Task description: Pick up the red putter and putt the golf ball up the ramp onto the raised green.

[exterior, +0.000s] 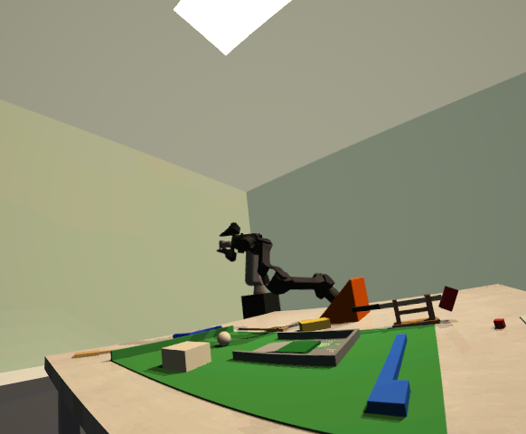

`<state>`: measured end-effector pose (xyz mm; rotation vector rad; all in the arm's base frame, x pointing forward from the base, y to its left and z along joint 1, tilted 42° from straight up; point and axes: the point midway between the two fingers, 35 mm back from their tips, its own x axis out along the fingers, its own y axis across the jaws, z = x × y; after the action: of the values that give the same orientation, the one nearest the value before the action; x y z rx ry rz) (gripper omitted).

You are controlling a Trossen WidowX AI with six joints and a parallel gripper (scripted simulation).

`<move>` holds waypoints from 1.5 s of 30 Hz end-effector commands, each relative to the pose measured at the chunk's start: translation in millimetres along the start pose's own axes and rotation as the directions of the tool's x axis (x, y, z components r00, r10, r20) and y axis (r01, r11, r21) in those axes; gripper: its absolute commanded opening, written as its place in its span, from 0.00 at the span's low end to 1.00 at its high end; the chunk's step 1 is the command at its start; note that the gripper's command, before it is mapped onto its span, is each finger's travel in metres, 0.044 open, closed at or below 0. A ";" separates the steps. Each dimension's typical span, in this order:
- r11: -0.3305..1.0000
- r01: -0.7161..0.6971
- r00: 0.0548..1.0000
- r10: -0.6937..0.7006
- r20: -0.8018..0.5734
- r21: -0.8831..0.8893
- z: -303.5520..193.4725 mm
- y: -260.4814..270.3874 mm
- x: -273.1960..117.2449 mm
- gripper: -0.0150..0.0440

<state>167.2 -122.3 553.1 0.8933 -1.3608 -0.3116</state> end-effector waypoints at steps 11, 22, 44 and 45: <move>0.923 -0.354 0.906 0.298 0.301 0.150 119.5 86.4 -16.8 1.00; 0.652 -0.748 0.615 0.608 0.503 0.126 205.7 181.9 -100.5 1.00; -0.316 -0.935 -0.350 0.894 0.279 -0.161 168.3 300.7 -393.0 1.00; -0.364 -0.918 -0.393 0.884 0.251 -0.157 160.3 301.1 -407.6 1.00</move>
<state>-177.1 242.5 498.6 -0.4732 -2.0491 1.0908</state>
